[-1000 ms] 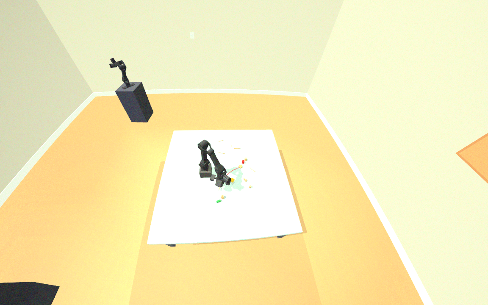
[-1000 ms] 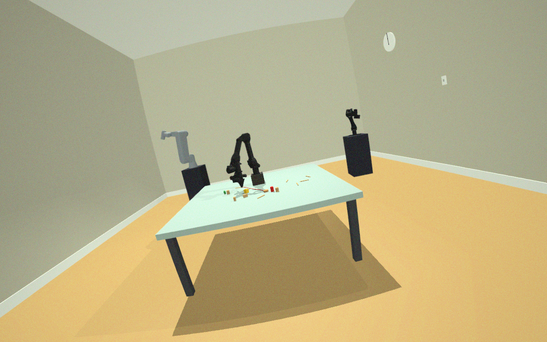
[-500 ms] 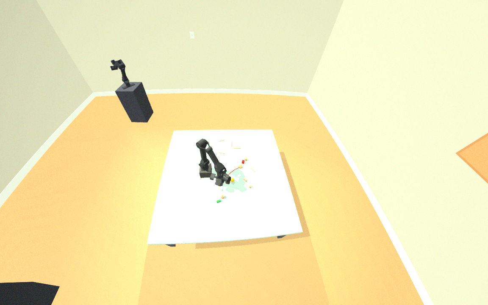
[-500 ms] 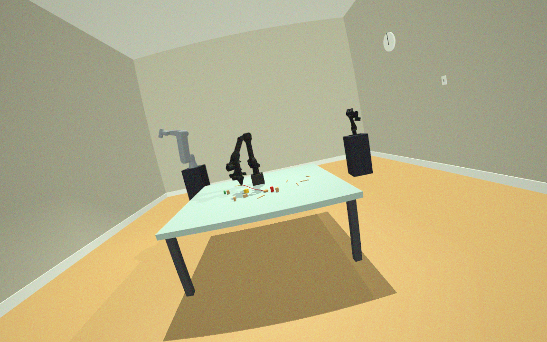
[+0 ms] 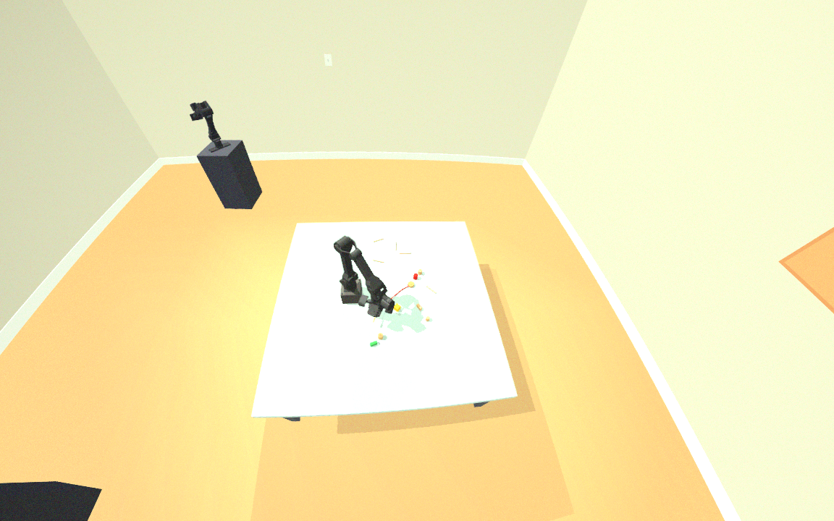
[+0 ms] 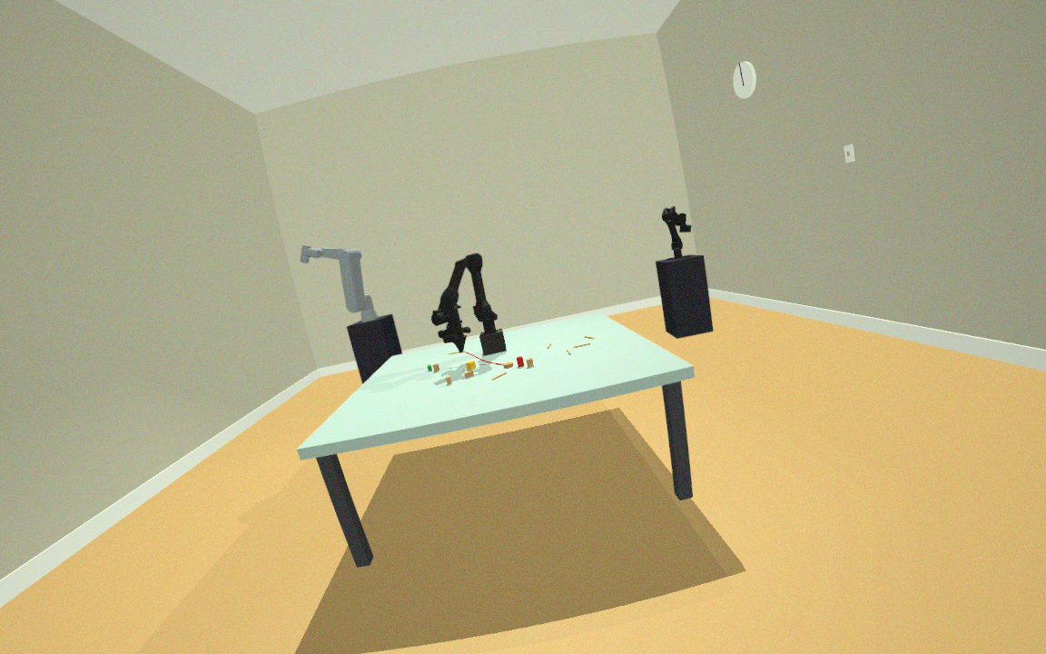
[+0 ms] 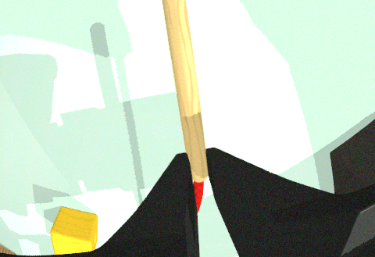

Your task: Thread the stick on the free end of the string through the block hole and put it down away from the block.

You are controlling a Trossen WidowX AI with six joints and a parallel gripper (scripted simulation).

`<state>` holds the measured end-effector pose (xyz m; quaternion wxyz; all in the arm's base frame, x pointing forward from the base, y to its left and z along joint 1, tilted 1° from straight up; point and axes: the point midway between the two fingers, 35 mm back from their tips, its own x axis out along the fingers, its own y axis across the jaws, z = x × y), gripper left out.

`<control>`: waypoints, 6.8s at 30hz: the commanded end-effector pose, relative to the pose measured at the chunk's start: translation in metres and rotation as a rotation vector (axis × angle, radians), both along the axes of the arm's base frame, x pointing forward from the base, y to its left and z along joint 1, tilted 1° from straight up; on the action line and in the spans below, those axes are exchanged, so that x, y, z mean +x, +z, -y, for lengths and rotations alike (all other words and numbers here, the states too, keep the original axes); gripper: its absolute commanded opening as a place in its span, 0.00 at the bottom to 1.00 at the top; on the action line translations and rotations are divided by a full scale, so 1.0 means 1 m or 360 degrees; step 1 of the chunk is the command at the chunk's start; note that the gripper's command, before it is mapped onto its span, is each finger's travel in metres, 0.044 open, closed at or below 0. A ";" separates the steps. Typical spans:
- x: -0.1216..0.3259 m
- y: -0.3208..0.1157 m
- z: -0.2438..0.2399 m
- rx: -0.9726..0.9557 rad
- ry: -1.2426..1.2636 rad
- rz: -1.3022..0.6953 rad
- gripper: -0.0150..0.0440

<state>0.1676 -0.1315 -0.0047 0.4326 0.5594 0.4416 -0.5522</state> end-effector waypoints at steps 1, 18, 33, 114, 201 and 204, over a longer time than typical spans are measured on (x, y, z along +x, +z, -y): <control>0.001 0.000 0.000 0.0002 0.0026 0.0000 0.25; 0.019 0.003 -0.006 0.0047 0.0678 0.0004 0.25; 0.036 0.003 -0.014 0.0075 0.1164 0.0018 0.25; 0.115 0.009 -0.077 0.0325 0.4368 0.0315 0.25; 0.172 0.006 -0.133 0.0339 0.6742 0.1161 0.25; 0.175 0.006 -0.131 0.0325 0.6748 0.1141 0.25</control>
